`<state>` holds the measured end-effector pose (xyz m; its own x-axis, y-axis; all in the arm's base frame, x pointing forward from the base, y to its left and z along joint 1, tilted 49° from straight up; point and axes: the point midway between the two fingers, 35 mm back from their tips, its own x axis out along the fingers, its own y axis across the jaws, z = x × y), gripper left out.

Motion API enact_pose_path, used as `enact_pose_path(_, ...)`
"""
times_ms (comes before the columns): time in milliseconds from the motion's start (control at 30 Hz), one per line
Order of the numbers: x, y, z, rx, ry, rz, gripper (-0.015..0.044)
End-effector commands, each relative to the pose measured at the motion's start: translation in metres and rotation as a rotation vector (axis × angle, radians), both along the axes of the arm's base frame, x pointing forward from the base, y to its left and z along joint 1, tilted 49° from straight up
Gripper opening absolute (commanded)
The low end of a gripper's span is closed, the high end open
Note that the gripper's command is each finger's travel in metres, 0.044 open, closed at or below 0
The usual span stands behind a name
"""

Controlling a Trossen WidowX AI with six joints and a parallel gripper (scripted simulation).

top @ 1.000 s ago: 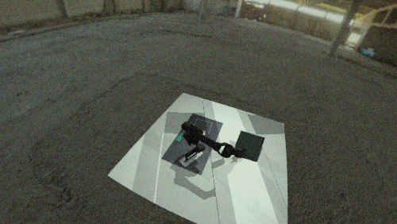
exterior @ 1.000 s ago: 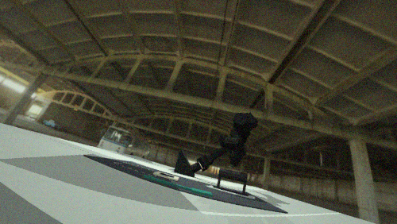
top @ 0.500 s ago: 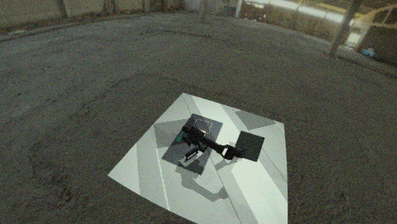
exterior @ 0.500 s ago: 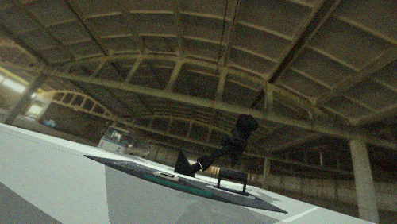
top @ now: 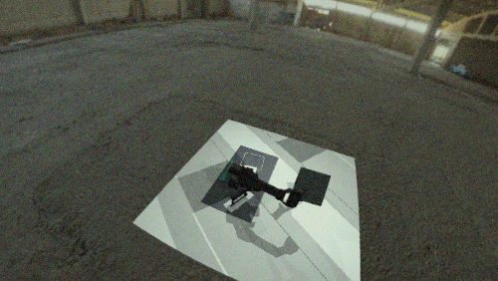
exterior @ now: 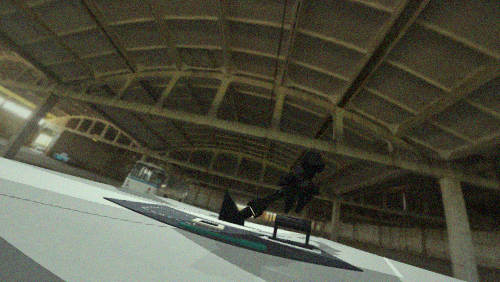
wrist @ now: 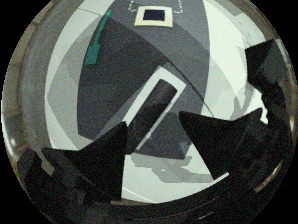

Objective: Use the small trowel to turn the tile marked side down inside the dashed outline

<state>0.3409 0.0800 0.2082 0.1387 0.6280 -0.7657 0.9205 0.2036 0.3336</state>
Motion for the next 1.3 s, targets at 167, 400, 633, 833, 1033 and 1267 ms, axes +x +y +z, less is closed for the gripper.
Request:
enact_pose_path(167, -0.005, 0.003, -0.003, -0.106, -0.229, 0.198, 0.03)
enact_pose_path(400, -0.005, 0.006, -0.004, -0.19, -0.399, 0.344, 0.03)
enact_pose_path(633, -0.004, 0.011, -0.001, -0.275, -0.568, 0.488, 0.03)
enact_pose_path(833, -0.008, 0.013, -0.002, -0.36, -0.698, 0.622, 0.03)
enact_pose_path(1033, -0.011, 0.015, -0.005, -0.448, -0.823, 0.756, 0.03)
enact_pose_path(1267, -0.016, 0.017, -0.007, -0.558, -0.964, 0.914, 0.03)
